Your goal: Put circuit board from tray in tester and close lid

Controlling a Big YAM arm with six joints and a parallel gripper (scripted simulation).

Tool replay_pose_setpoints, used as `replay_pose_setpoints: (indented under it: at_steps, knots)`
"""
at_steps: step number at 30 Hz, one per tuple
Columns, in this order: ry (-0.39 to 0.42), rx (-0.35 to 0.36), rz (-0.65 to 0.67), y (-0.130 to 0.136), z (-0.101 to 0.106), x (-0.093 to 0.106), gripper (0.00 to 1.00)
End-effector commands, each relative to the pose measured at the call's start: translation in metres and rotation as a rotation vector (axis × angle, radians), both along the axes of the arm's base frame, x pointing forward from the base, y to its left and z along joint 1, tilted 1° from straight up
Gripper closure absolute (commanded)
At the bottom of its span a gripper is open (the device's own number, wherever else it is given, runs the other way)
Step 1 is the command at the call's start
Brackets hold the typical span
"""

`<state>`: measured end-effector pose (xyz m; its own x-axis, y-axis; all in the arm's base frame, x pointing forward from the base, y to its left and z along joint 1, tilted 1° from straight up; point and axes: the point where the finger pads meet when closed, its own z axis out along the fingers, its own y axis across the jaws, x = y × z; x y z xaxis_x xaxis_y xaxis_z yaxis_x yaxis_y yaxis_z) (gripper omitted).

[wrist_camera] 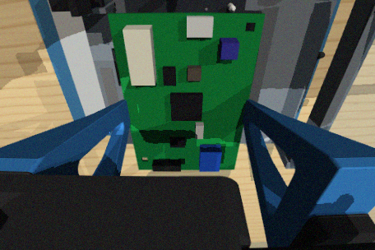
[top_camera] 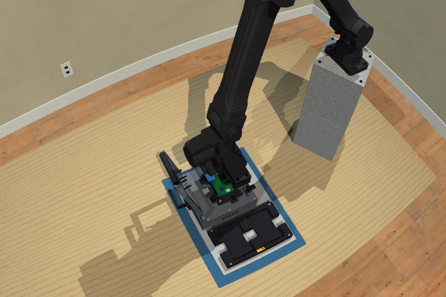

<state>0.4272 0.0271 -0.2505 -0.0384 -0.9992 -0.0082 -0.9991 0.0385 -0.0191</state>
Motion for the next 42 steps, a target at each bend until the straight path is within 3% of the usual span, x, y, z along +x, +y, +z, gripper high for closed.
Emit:
replay_pose_setpoints:
  at_steps: [1,18,42]
  knots:
    - [-0.019,0.006,0.015,0.006,-0.01,0.009,0.28]
    - [-0.017,0.006,0.01,0.006,-0.033,0.008,0.28]
    - [-0.01,0.006,0.009,0.005,-0.036,0.003,0.28]
